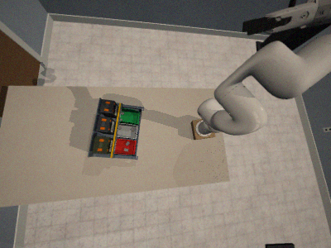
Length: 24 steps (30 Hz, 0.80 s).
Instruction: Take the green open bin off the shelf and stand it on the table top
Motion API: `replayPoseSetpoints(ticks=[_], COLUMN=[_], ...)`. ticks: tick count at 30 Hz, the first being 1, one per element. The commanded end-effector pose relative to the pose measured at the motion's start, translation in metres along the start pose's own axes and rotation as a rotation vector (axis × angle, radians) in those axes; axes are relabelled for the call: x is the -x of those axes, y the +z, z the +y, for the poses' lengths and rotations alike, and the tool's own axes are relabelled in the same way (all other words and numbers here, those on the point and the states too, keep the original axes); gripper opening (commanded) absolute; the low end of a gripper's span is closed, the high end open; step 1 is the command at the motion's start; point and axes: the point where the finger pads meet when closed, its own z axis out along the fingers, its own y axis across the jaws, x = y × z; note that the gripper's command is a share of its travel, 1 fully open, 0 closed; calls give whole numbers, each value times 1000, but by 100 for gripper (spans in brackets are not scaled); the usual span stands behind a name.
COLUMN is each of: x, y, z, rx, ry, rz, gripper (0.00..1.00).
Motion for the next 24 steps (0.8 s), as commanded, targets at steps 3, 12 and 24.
replayPoseSetpoints(ticks=[3,12,24], x=[-4,-12,-17], y=[8,27,40], z=[-10,-35,-52], rx=[2,2,2], ry=[1,2,2], rz=[4,4,4], gripper=[100,100,100])
